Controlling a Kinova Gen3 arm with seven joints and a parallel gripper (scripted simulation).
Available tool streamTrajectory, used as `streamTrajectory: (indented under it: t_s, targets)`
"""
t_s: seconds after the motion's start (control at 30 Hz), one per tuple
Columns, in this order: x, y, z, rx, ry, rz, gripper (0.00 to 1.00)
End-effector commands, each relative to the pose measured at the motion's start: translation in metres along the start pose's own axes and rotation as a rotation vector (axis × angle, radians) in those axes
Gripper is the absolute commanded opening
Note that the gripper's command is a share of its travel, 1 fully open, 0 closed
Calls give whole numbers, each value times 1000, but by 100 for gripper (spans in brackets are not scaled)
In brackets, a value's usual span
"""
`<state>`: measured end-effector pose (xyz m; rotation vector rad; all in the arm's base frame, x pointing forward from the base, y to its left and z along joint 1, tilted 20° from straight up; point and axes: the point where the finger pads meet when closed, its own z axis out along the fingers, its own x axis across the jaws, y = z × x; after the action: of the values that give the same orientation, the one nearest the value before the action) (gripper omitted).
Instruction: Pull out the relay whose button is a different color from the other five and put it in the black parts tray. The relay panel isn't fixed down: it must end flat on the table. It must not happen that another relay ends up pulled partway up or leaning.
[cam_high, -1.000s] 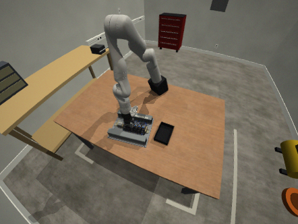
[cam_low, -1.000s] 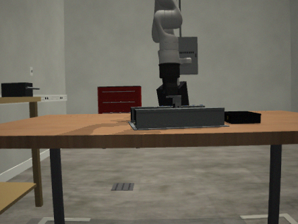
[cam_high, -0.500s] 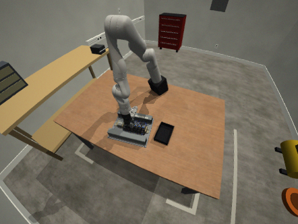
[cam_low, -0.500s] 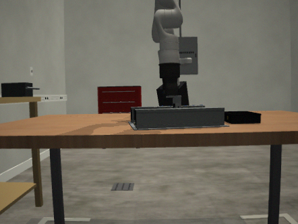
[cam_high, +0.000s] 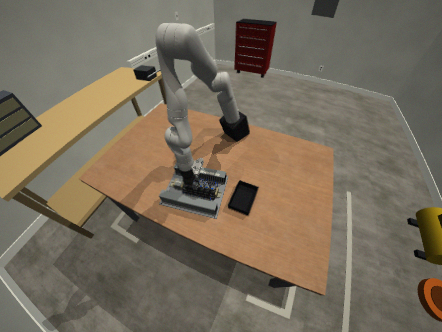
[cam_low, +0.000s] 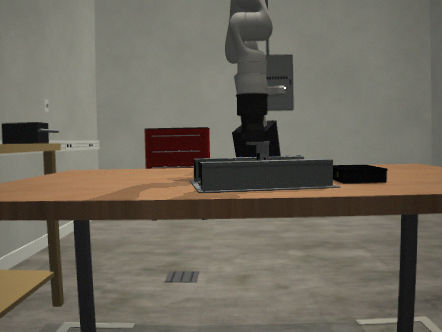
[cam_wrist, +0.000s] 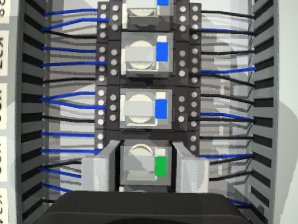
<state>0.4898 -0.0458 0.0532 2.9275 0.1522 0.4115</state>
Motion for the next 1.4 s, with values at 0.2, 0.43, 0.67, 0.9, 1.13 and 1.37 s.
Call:
streamTrajectory:
  t_s: [0.2, 0.43, 0.67, 0.9, 1.13, 1.37]
  targets:
    - [4, -1, -1, 0, -10, -2, 0]
    - [4, -1, -2, 0, -25, -1, 0]
    - [5, -1, -2, 0, -31, 0, 0]
    - [5, -1, -2, 0, -47, 0, 0]
    - [5, -1, -2, 0, -53, 1, 0]
    - [6, -1, -2, 0, -64, 1, 0]
